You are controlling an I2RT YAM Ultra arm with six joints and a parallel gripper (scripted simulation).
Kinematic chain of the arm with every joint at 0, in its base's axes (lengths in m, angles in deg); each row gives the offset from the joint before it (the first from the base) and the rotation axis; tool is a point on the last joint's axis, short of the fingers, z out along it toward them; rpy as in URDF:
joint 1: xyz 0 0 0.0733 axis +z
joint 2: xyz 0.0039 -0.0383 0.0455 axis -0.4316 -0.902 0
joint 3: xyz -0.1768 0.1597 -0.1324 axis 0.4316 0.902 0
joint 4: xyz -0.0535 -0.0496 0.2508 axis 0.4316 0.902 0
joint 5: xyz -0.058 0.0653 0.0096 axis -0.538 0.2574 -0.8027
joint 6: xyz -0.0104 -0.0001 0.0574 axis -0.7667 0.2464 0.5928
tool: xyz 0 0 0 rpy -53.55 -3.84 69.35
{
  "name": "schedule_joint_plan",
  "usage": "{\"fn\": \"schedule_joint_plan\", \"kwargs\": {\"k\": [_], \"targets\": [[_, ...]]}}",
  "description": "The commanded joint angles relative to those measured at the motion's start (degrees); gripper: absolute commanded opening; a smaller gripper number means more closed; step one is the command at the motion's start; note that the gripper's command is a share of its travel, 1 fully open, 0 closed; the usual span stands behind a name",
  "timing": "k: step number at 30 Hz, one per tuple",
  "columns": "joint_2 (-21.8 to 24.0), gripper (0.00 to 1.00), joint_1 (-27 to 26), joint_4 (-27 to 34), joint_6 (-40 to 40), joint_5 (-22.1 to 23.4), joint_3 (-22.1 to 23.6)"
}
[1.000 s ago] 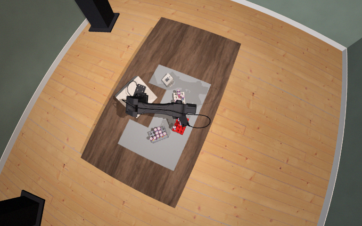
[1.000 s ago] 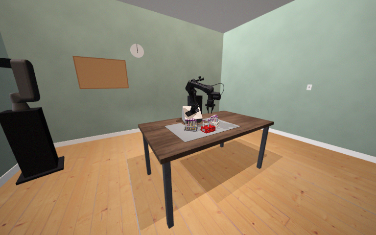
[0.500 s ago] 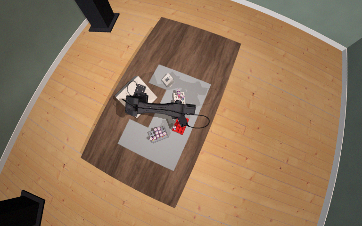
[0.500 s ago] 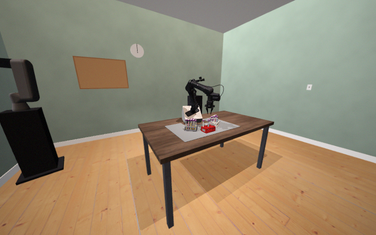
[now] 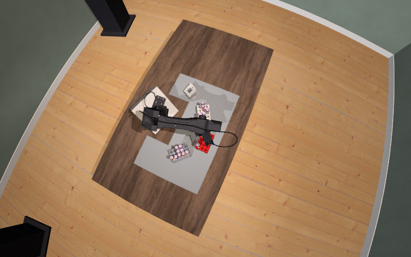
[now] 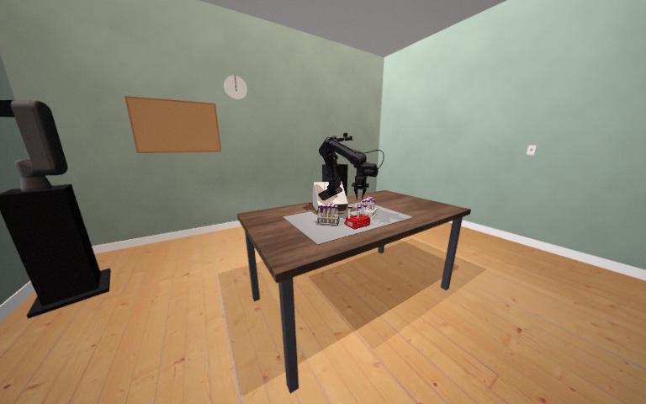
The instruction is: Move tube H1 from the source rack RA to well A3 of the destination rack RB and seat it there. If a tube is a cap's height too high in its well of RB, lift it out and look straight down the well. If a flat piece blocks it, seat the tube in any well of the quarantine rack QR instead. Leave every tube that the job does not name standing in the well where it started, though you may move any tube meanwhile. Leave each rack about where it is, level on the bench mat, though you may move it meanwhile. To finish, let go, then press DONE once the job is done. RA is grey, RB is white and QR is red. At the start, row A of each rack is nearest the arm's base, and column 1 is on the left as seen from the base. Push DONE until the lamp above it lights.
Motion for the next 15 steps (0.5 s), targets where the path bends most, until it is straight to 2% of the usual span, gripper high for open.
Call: {"fn": "schedule_joint_plan", "kwargs": {"k": [1, 9, 13, 15], "targets": [[-1.01, 0.30, -0.95, -2.85, -1.58, 0.68, 1.72], [-1.21, 0.30, -2.61, -6.58, -3.11, 1.51, 3.80], [-0.84, 0.30, -1.85, -6.81, -3.19, 1.07, 2.59], [-0.45, 0.30, -1.99, -7.03, -3.24, 1.15, 4.18]]}}
